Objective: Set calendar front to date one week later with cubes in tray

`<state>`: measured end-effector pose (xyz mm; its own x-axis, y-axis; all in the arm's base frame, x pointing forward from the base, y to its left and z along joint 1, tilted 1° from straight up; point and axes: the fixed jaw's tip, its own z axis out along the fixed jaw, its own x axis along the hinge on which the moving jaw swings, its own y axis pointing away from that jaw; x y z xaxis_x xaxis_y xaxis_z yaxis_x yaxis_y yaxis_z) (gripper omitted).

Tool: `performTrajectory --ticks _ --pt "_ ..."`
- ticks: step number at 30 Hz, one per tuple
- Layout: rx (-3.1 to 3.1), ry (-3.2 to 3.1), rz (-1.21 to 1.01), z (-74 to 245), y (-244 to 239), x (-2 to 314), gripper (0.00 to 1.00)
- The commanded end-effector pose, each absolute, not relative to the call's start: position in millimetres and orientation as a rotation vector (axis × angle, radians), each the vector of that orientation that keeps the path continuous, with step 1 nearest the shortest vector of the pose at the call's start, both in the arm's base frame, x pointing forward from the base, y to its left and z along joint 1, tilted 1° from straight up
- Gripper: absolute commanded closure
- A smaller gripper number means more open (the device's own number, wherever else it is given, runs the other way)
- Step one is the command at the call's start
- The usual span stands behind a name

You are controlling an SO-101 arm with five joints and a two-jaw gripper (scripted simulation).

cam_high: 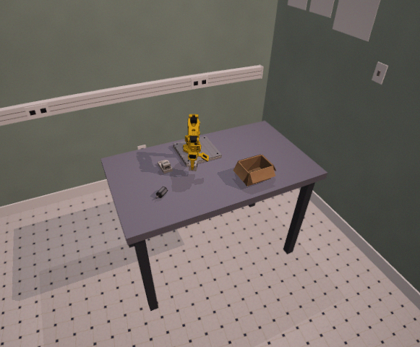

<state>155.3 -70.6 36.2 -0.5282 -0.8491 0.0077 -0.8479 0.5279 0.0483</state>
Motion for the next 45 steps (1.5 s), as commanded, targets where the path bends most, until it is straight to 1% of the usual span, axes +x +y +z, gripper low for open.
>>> performTrajectory --ticks 1,12,31,40,41,45 --pt "1.523 -2.731 -0.031 44.9 -72.7 156.8 1.0" --pt "1.523 -2.731 -0.031 46.8 -72.7 156.9 1.0" --pt "1.523 -2.731 -0.031 69.0 -73.3 157.5 1.0" --pt "1.523 -2.731 -0.031 71.2 -73.2 157.4 1.0" --pt "1.537 -2.758 0.035 80.8 -74.9 160.9 1.0" --pt "1.537 -2.758 0.035 80.8 -74.9 160.9 1.0"
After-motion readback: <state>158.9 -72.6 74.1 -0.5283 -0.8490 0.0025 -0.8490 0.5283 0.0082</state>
